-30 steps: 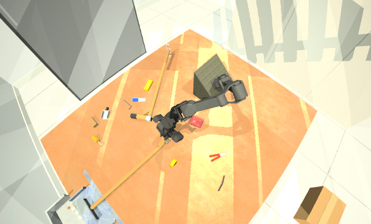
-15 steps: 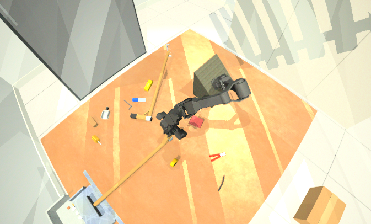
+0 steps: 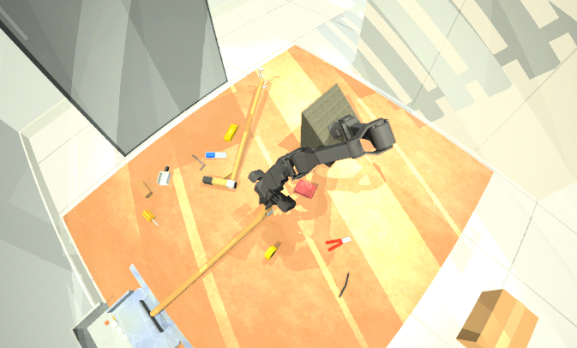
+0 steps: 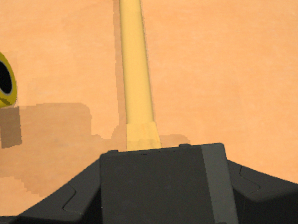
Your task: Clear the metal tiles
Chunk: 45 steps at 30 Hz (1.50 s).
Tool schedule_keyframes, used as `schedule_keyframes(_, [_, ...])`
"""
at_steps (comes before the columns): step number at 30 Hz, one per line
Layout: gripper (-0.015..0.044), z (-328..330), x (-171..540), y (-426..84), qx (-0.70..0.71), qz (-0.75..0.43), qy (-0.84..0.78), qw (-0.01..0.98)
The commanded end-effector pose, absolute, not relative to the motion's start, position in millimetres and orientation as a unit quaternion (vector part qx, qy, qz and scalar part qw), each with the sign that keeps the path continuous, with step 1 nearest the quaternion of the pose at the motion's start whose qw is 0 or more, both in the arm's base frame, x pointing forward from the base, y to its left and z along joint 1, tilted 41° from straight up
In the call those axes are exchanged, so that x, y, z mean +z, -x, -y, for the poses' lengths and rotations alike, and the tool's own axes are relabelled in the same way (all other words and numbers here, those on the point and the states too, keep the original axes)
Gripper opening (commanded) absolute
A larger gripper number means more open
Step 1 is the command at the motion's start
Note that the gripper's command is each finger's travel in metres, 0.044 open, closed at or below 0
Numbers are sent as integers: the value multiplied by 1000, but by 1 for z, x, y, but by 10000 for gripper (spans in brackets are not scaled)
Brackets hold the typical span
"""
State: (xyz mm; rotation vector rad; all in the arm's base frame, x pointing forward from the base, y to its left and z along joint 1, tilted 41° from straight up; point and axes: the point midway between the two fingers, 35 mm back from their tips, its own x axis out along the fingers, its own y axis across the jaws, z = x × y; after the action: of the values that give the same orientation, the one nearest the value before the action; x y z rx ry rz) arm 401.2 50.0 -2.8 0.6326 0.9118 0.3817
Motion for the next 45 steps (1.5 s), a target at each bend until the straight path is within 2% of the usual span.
schedule_keyframes(1, [0, -47, 6, -399, 182, -417, -295, 840])
schedule_keyframes(45, [0, -50, 5, -328, 180, -417, -296, 840])
